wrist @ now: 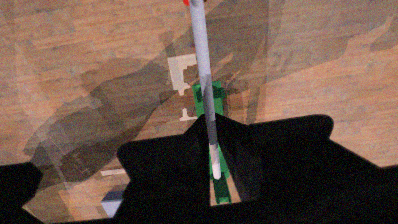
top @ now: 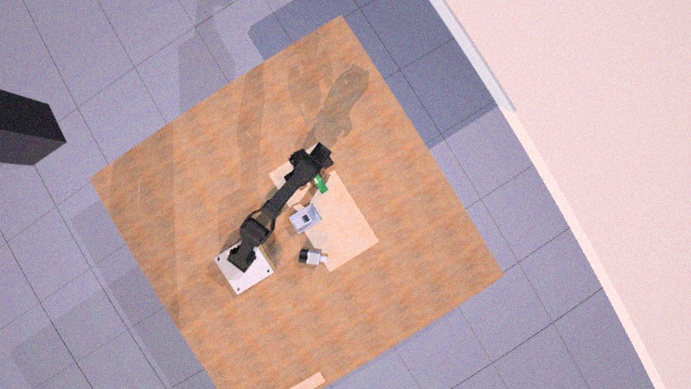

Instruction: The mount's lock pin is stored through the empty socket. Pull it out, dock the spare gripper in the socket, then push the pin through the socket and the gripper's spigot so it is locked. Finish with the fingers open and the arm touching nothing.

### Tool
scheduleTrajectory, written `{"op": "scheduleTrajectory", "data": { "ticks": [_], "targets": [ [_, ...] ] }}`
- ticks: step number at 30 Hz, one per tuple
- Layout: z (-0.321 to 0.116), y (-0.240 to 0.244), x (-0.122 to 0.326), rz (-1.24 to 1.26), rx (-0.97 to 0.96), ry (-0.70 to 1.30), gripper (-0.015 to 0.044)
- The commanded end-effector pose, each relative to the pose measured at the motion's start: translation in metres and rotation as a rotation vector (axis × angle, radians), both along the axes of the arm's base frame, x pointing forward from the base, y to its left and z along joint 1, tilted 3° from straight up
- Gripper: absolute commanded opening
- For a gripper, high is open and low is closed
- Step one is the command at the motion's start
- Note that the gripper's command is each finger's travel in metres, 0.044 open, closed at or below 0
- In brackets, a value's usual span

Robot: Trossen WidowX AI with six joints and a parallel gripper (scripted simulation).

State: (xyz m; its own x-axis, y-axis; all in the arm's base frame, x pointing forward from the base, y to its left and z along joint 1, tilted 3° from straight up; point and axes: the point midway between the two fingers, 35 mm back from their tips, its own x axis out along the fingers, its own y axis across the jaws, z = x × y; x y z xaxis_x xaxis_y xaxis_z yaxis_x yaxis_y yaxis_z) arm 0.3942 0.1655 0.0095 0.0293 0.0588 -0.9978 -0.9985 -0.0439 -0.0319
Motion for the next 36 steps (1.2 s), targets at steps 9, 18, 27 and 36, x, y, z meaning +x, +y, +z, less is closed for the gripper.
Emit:
{"op": "scheduleTrajectory", "data": {
  "ticks": [9, 18, 27, 36],
  "targets": [
    [0.022, 0.001, -0.002, 0.001, -0.001, 0.002, 0.0000],
    [0.018, -0.002, -0.002, 0.003, -0.002, 0.005, 0.0000],
    [0.027, -0.029, 0.002, 0.005, -0.005, 0.004, 0.0000],
    [0.035, -0.056, 0.004, 0.006, -0.007, 0.004, 0.0000]
  ]
}}
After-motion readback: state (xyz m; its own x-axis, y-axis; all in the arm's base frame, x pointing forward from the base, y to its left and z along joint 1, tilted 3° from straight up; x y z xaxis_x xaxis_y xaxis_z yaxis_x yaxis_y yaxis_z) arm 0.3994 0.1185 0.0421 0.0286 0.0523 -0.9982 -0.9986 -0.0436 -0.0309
